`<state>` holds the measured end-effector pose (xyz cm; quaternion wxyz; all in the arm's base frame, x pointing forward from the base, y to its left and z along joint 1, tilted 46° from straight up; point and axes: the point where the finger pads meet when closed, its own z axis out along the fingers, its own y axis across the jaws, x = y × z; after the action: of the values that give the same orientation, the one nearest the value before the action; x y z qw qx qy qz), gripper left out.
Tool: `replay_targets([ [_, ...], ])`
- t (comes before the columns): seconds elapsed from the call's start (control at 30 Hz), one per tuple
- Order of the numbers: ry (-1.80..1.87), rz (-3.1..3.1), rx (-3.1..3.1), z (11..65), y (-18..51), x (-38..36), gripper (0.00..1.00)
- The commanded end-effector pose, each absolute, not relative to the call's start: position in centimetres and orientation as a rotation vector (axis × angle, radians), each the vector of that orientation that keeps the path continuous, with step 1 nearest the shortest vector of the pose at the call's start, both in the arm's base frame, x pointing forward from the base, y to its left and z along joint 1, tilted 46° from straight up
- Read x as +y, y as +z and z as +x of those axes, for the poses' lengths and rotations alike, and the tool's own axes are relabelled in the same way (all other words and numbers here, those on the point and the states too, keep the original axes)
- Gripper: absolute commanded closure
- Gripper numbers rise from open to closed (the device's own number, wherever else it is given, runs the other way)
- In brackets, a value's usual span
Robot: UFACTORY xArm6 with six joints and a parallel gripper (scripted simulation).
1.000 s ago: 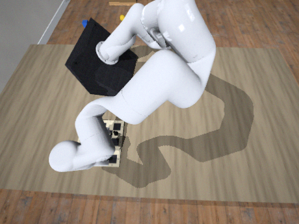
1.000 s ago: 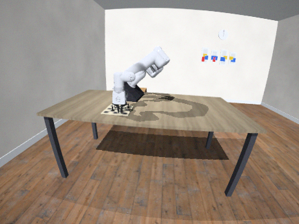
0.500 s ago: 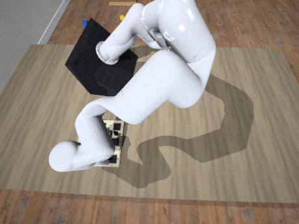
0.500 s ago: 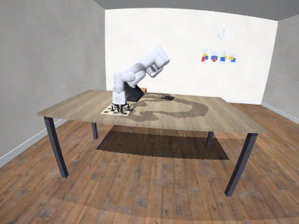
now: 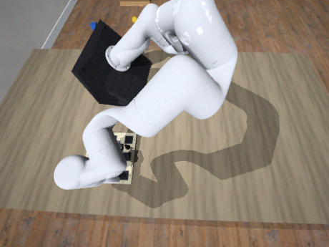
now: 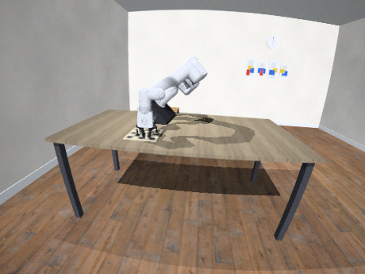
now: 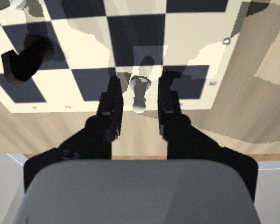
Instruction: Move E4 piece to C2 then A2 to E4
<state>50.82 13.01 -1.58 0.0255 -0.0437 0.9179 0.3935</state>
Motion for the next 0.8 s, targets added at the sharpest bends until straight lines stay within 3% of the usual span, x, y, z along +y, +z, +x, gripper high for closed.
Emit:
replay_targets([
  [0.0,1.214,-0.134,2.835,50.9,-1.5,12.9,0.66],
  [0.77,1.214,-0.134,2.835,50.9,2.3,8.9,0.66],
])
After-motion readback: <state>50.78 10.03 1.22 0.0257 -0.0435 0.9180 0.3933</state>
